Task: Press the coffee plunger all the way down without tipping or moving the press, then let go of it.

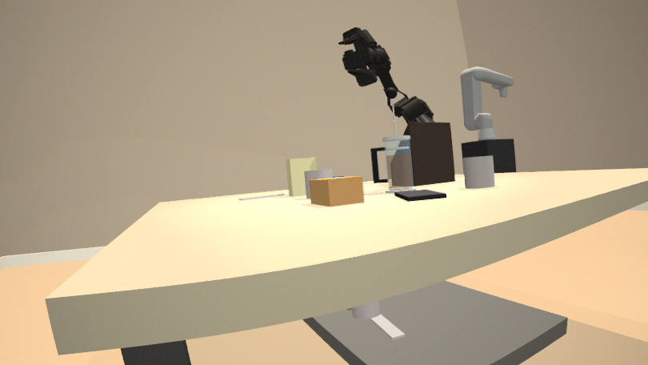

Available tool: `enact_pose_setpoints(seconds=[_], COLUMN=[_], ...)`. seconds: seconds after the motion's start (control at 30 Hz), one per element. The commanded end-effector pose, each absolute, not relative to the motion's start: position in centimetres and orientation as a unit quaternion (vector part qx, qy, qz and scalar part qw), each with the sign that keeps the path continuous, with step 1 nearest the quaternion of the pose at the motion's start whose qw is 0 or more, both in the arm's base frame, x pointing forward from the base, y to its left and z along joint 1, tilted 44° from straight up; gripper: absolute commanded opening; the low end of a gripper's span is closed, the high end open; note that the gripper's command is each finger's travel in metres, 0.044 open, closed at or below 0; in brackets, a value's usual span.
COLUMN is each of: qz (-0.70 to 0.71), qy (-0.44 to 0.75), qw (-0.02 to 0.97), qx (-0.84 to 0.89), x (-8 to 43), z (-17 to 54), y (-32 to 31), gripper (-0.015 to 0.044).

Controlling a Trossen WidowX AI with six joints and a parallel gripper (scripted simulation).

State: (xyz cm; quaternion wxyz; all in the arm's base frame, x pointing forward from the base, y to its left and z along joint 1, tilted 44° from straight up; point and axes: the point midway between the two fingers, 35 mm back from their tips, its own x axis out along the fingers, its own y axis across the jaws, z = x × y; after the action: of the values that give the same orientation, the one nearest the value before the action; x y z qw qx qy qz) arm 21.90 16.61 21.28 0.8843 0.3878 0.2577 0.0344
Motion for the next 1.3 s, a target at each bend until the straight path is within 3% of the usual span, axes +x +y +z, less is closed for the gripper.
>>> enact_pose_setpoints(seconds=[0.0,0.37,0.73,1.27], qz=[0.084,0.201,0.206,0.207], qy=[0.303,0.301,0.301,0.301], qw=[0.945,0.834,0.829,0.829], qx=[0.087,-0.417,-0.425,-0.424], x=[21.0,16.8,16.9,18.2], z=[15.5,5.8,1.3,0.1], y=[20.5,23.9,19.8,20.1], gripper=[0.0440,0.0440,0.0440,0.0440])
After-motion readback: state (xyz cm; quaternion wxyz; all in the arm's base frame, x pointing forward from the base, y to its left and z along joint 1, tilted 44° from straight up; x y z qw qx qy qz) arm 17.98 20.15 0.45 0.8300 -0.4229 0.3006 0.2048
